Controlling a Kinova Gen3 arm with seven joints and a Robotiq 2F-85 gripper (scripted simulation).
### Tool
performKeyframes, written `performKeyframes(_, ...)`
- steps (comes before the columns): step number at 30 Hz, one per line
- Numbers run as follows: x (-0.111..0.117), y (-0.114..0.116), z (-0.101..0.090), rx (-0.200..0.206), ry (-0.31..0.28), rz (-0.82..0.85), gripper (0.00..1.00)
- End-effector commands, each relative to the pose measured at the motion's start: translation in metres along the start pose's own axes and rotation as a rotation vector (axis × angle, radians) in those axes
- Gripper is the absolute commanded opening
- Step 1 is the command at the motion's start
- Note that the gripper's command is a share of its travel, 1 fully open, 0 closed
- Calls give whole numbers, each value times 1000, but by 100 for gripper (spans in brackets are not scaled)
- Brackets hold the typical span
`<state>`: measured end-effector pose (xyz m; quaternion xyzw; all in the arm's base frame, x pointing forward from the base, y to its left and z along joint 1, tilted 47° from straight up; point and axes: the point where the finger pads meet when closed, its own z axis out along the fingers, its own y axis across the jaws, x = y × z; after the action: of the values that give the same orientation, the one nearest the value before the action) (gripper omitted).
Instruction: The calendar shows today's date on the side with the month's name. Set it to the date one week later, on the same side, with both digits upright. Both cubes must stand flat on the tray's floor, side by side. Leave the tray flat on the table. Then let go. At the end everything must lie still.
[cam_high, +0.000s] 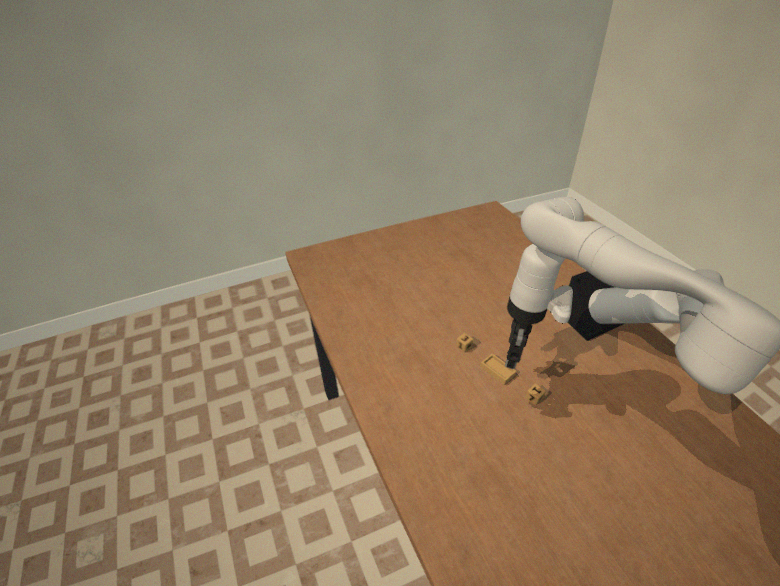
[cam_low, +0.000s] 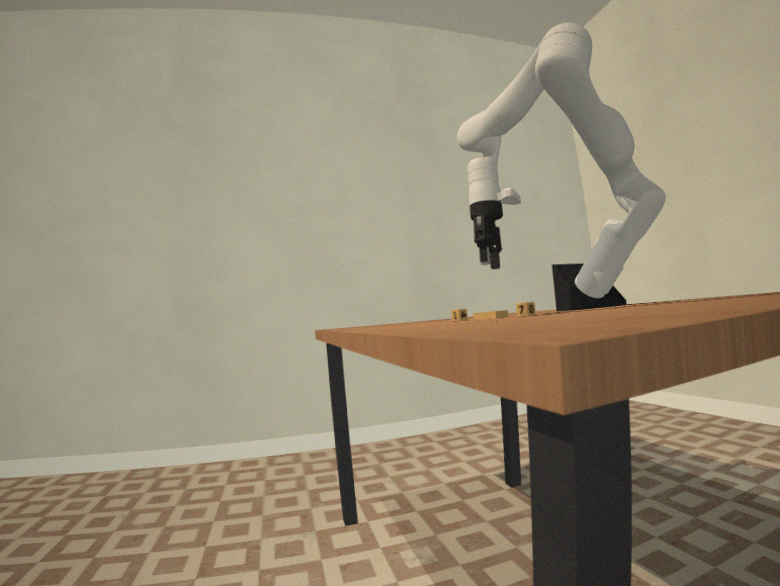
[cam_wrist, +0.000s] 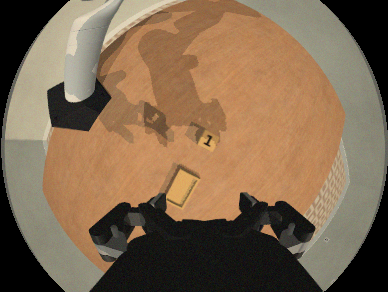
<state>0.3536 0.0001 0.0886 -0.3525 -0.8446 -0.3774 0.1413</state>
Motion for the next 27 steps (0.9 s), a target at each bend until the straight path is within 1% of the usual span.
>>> performKeyframes(1, -8, -8, 2, 8, 3, 85, 100)
performKeyframes(4, -16, -11, 2, 7, 1, 201, 100)
performKeyframes(6, -16, -11, 2, 7, 1, 201, 100)
performKeyframes(21, -53, -31, 3, 8, -6, 791, 100)
performKeyframes(23, -53, -31, 3, 8, -6, 791, 100)
performKeyframes(27, -62, -37, 4, 9, -7, 943, 100)
